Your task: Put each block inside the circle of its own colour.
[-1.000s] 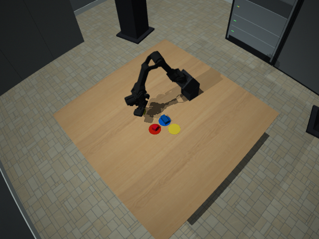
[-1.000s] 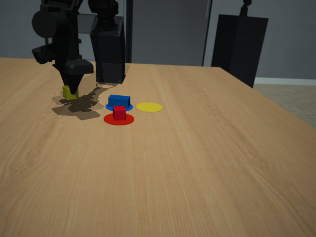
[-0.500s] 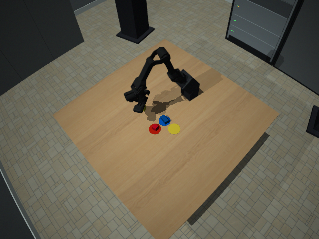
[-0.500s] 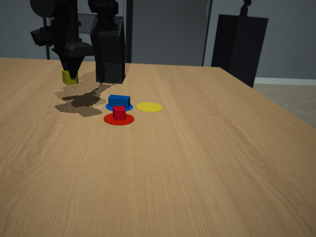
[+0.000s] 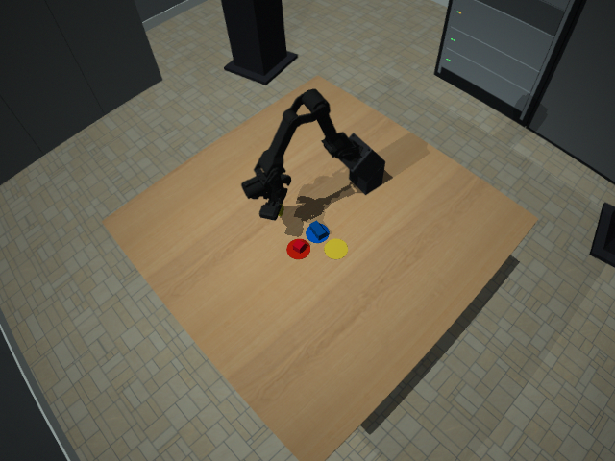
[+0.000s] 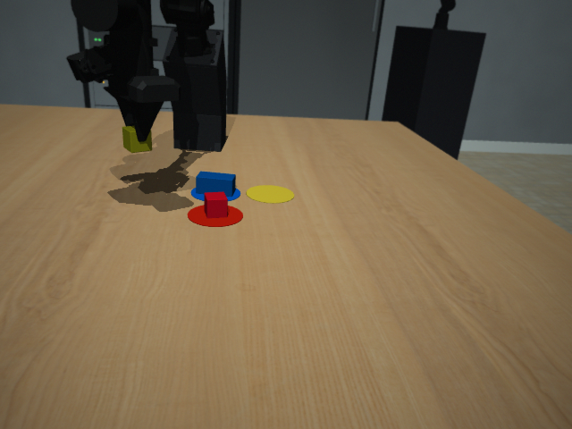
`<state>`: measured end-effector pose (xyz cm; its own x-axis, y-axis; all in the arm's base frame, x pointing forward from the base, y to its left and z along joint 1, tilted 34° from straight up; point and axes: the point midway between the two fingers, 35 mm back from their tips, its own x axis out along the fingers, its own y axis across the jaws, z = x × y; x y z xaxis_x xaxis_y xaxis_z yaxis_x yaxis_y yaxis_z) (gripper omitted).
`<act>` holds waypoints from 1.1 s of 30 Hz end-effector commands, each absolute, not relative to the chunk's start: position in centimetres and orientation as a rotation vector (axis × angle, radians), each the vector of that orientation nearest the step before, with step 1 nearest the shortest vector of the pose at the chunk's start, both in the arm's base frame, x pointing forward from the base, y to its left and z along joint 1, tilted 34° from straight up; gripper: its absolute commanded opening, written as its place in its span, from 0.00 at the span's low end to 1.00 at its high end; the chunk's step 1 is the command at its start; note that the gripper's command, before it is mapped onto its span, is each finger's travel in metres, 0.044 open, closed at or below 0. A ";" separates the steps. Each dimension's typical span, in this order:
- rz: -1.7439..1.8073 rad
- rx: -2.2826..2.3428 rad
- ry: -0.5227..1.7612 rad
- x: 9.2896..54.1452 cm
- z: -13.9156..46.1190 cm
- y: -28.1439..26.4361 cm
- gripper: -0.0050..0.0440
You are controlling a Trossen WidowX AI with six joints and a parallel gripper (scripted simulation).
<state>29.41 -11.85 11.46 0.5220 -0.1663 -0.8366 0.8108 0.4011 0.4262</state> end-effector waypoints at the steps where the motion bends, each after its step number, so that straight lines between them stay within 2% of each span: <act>1: -0.711 0.966 0.805 29.9 10.9 -10.7 0.32; 33: -0.735 0.968 0.835 31.6 6.9 -2.6 0.32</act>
<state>31.44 -3.53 7.11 0.4816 -0.1589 -0.8618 0.8331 0.3884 0.3939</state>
